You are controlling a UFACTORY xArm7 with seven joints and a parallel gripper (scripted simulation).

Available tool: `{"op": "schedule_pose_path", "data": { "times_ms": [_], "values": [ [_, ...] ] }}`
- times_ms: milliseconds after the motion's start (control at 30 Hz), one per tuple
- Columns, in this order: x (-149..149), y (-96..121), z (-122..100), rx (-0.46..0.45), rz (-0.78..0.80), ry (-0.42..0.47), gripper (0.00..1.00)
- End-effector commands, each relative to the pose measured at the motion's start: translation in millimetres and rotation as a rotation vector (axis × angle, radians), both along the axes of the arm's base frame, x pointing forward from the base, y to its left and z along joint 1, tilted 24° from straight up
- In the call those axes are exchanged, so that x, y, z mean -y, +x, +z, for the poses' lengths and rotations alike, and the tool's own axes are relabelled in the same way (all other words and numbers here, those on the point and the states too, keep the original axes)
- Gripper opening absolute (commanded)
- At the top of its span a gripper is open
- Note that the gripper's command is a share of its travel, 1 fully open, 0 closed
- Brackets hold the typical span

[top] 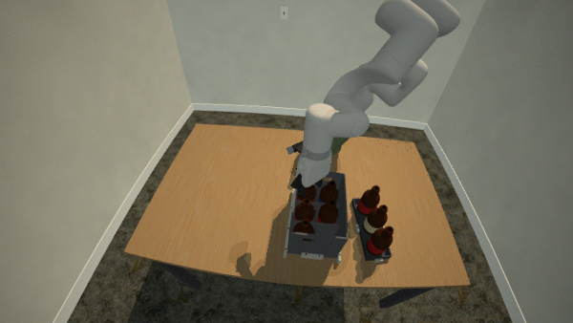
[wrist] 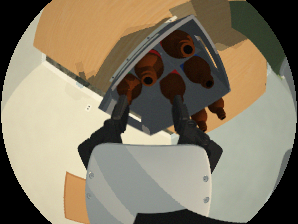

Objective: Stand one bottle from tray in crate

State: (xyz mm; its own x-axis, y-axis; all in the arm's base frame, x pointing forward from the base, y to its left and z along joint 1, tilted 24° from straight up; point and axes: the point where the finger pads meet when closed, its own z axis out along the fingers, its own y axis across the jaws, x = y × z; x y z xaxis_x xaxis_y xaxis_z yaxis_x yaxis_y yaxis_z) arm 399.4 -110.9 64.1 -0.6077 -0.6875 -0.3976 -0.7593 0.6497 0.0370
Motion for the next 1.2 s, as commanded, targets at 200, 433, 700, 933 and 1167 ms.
{"op": "schedule_pose_path", "data": {
  "times_ms": [200,433,700,933,1167],
  "values": [
    [0.9,1.1,1.4,0.003,0.0,-0.002,0.0],
    [0.9,1.1,1.4,0.003,0.0,-0.002,0.0],
    [0.9,1.1,1.4,0.003,0.0,-0.002,0.0],
    [0.9,1.1,1.4,0.003,0.0,-0.002,0.0],
    [-79.1,9.0,30.9,0.027,0.068,0.002,0.0]
  ]
}}
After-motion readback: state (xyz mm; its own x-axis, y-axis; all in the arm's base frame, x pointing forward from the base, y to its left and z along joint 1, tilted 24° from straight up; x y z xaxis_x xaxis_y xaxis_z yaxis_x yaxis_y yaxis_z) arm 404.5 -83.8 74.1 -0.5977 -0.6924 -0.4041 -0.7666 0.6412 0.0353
